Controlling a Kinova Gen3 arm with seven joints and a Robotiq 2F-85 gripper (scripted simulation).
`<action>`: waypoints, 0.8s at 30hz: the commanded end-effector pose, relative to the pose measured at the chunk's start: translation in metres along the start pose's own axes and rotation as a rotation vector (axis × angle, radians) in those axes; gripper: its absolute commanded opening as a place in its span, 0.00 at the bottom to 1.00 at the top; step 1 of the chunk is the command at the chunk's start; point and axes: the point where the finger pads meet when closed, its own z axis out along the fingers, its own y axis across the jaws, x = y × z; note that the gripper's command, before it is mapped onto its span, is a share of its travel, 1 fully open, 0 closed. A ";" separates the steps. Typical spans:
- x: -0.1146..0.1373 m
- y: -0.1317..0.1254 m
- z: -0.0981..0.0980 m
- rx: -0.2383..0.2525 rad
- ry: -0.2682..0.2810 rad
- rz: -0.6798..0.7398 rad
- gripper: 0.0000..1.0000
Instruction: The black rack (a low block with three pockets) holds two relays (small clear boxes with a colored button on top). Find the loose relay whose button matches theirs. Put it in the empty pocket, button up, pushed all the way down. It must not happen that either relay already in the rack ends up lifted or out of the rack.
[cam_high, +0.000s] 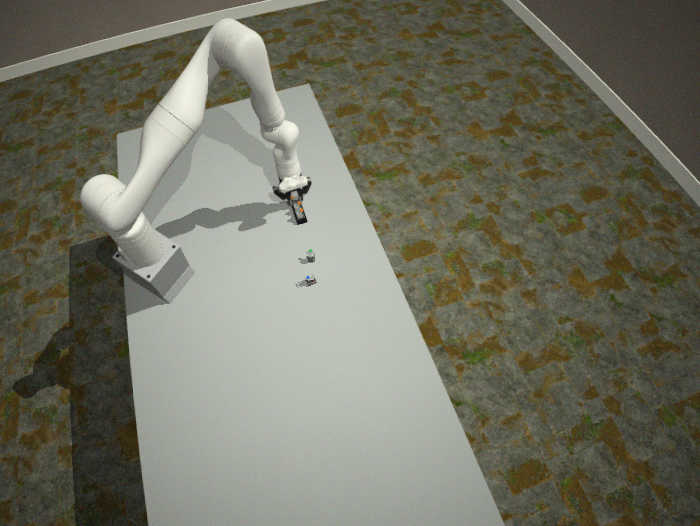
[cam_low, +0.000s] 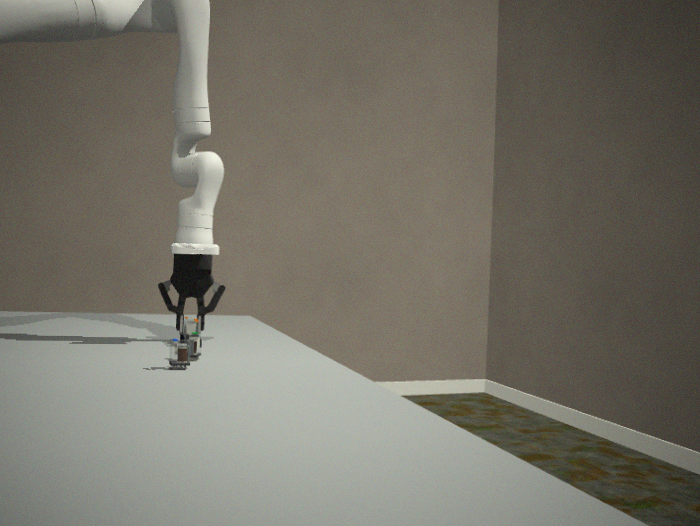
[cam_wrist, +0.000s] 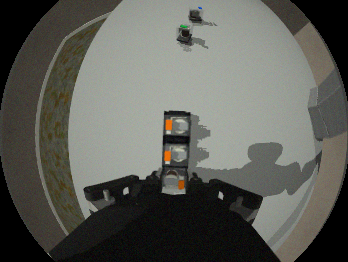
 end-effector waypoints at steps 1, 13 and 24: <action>0.000 -0.001 -0.001 0.002 -0.001 0.000 0.00; 0.000 -0.001 -0.001 0.002 -0.001 0.000 0.53; 0.000 -0.001 -0.001 0.002 -0.001 0.000 0.53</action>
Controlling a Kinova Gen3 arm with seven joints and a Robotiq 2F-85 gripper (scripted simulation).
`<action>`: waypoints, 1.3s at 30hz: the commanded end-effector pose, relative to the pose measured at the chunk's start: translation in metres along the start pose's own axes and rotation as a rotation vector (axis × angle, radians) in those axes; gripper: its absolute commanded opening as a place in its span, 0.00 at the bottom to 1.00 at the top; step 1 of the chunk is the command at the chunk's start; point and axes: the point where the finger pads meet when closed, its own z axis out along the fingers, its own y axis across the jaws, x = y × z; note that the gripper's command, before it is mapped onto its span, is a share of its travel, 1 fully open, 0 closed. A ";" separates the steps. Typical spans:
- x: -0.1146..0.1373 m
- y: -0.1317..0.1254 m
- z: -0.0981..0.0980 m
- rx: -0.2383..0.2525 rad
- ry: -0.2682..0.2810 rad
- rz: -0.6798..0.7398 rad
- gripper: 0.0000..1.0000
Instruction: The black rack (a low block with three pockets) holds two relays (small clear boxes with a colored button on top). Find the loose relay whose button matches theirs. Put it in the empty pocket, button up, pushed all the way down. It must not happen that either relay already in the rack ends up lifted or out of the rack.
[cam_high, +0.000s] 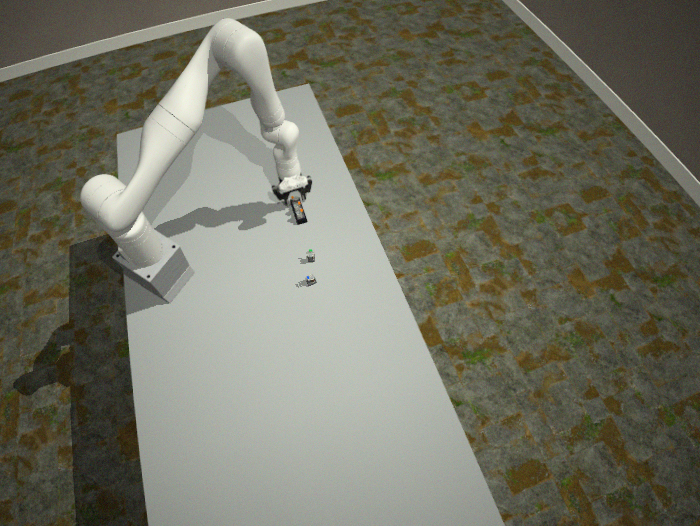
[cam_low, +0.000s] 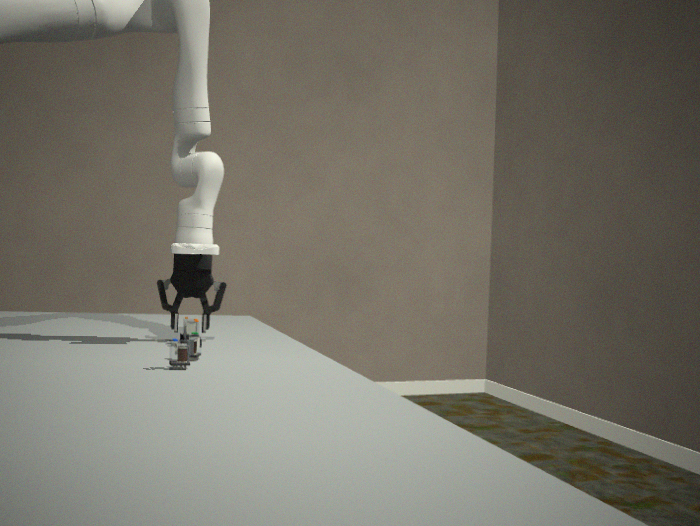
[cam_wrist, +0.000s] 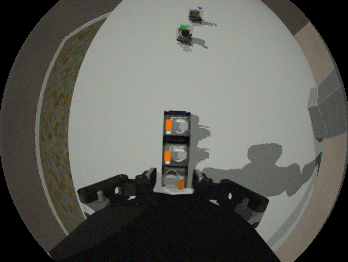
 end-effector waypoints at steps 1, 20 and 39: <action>0.000 -0.001 -0.001 0.002 -0.001 0.000 0.53; 0.000 -0.001 -0.003 0.002 -0.001 0.000 0.53; 0.000 -0.001 -0.046 0.002 -0.001 0.000 0.53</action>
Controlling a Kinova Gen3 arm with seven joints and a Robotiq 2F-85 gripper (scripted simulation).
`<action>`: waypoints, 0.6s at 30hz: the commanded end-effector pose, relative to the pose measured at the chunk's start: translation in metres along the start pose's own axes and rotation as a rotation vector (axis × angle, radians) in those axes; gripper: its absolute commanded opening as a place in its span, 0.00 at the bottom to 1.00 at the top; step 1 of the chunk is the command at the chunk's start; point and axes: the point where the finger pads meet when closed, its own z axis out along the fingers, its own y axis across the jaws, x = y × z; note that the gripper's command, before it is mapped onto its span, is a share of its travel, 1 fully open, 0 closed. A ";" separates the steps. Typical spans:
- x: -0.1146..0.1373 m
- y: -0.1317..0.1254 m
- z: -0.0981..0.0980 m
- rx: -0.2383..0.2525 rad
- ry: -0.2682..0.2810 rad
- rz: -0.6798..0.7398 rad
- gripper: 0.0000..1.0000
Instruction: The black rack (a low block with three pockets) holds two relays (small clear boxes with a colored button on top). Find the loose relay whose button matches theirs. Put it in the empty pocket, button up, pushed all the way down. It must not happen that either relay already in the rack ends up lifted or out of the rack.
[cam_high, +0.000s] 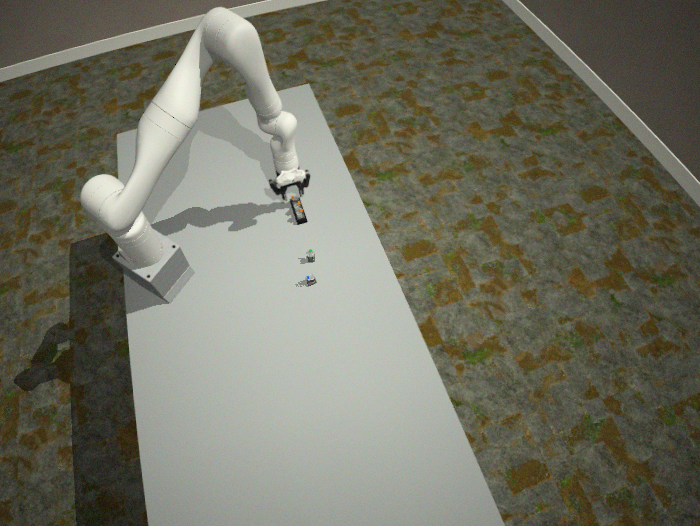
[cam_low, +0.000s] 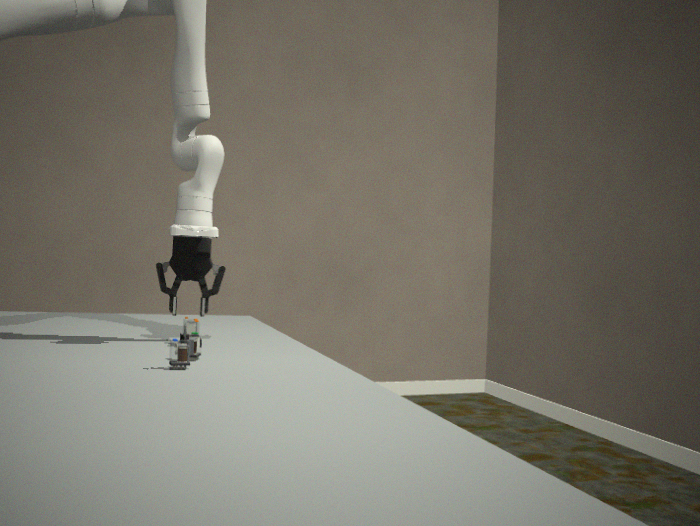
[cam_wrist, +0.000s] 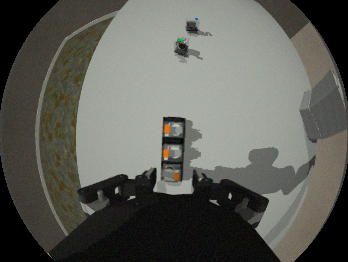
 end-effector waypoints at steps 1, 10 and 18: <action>-0.003 -0.005 -0.016 0.012 -0.009 0.001 0.53; -0.003 -0.005 -0.036 0.012 -0.009 0.001 0.53; -0.003 -0.005 -0.047 0.012 -0.009 0.001 0.53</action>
